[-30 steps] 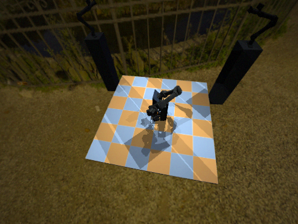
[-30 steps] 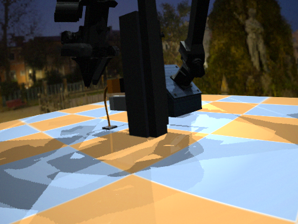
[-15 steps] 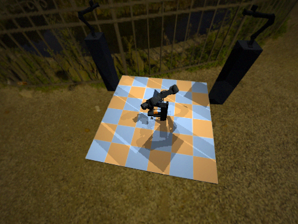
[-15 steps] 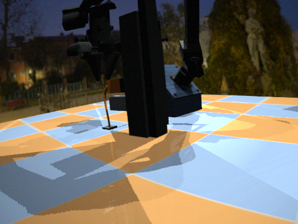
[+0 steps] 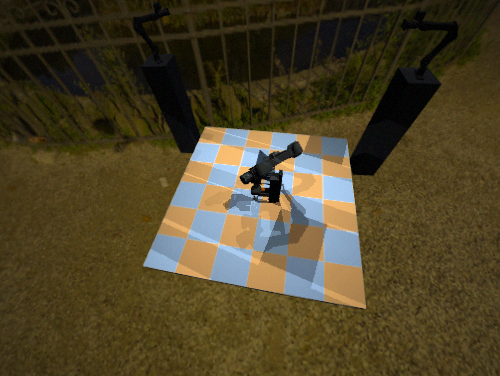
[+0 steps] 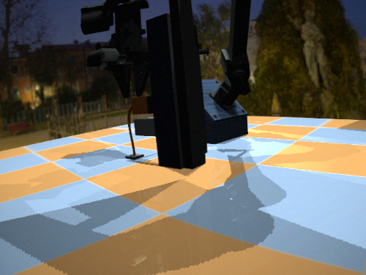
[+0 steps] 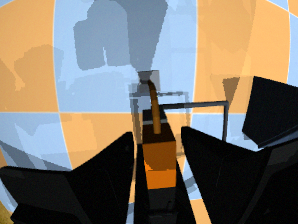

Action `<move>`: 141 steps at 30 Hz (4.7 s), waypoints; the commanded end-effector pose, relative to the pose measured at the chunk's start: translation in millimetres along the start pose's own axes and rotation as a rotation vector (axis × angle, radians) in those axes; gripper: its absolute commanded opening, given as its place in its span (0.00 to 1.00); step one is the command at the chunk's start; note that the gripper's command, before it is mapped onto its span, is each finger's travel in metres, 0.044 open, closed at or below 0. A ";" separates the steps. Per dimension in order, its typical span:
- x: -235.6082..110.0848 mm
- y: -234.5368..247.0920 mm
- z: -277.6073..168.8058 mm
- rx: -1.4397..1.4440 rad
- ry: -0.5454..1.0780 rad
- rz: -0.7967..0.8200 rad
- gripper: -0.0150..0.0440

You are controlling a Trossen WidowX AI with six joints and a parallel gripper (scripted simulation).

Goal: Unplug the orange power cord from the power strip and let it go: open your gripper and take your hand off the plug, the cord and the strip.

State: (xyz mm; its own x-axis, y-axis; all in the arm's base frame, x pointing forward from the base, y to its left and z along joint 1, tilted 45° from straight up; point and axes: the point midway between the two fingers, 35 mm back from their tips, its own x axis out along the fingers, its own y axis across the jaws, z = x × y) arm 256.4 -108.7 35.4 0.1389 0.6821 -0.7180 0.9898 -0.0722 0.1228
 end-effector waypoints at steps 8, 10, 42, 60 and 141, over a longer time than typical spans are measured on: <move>1.0 -1.1 -18.5 0.005 0.006 -0.001 0.53; 1.0 -1.1 -19.6 0.005 0.006 -0.001 0.53; 10.2 -0.7 -13.8 0.002 0.003 -0.002 0.25; 8.1 0.8 14.7 0.003 0.001 -0.001 0.25; 10.6 -1.4 -13.5 0.001 0.003 -0.002 0.32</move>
State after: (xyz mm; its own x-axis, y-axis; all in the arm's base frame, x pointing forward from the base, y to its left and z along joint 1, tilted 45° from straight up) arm 256.7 -91.5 36.8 0.1386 0.6846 -0.7156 0.9898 -0.0720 0.1228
